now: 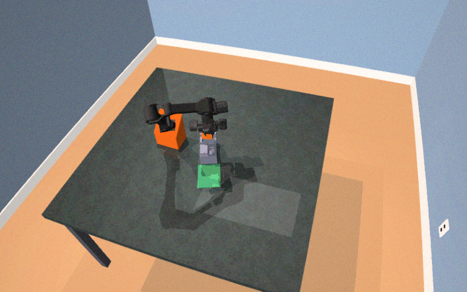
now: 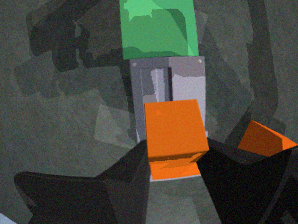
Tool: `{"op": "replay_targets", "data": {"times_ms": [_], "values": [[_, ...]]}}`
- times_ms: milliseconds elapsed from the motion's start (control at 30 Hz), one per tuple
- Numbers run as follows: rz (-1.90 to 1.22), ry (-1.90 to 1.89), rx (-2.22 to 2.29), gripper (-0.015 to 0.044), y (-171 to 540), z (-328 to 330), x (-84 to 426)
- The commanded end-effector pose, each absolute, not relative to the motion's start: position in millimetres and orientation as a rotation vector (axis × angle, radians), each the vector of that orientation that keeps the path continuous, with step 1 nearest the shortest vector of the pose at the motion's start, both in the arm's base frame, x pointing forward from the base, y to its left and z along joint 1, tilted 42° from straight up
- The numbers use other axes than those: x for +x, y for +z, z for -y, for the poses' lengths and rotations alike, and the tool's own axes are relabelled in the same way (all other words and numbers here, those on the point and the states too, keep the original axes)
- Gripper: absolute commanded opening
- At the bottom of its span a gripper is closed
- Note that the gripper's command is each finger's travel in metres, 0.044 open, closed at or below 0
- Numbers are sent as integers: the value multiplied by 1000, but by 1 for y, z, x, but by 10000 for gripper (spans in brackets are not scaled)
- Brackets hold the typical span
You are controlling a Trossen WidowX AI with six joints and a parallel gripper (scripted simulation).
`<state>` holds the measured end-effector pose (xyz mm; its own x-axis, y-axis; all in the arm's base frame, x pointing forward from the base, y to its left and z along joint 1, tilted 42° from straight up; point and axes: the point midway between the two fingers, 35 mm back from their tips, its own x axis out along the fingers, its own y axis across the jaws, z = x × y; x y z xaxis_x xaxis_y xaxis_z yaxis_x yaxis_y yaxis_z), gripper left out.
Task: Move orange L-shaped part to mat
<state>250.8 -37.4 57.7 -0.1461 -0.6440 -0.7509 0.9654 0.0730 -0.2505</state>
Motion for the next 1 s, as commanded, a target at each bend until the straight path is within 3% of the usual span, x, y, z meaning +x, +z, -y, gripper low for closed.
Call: {"op": "replay_targets", "data": {"times_ms": [0, 967], "values": [[-892, -1491, 476, 0, 67, 48, 253], [-884, -1493, 472, 0, 147, 145, 269]]}}
